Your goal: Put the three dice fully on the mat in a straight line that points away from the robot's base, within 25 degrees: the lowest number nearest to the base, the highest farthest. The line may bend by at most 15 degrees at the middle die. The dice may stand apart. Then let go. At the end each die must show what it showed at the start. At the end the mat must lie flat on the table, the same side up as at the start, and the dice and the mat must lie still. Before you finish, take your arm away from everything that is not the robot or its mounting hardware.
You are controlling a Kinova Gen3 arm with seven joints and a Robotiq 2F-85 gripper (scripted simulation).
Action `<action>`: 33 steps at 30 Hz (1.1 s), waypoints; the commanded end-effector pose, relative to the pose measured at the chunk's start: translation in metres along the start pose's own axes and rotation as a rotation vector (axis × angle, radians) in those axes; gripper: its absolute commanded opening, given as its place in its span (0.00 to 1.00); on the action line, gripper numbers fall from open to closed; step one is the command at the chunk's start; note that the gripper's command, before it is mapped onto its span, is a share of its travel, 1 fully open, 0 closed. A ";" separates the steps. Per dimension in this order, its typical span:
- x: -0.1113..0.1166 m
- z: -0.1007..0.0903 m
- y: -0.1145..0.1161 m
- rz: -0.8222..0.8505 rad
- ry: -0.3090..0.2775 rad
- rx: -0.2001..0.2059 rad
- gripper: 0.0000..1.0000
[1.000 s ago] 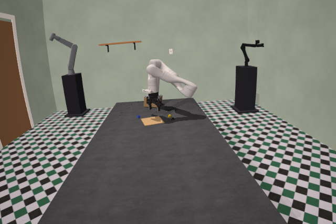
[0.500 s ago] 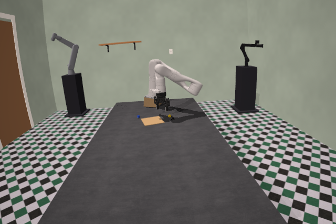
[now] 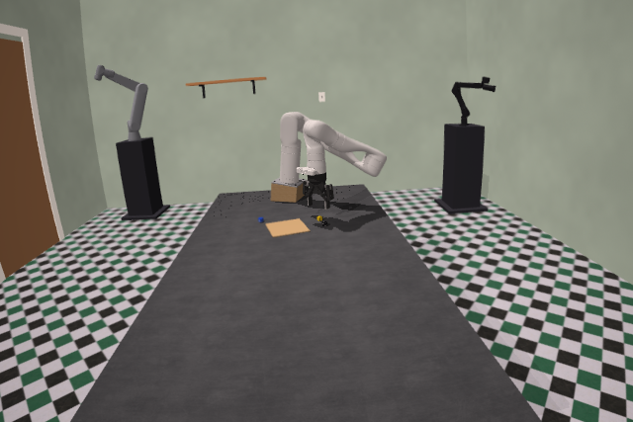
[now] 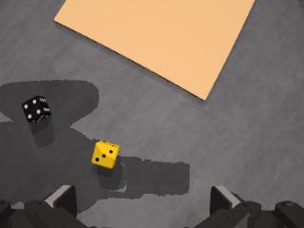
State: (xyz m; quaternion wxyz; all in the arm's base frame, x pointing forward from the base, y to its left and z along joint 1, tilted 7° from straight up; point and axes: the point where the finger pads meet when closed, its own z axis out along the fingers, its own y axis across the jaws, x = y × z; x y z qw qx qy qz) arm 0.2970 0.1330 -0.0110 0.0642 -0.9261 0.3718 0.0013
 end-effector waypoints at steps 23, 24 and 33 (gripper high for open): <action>-0.030 0.000 -0.032 -0.020 -0.003 -0.001 1.00; -0.030 0.000 -0.033 -0.020 -0.003 -0.001 1.00; -0.031 0.000 -0.034 -0.020 -0.003 -0.001 1.00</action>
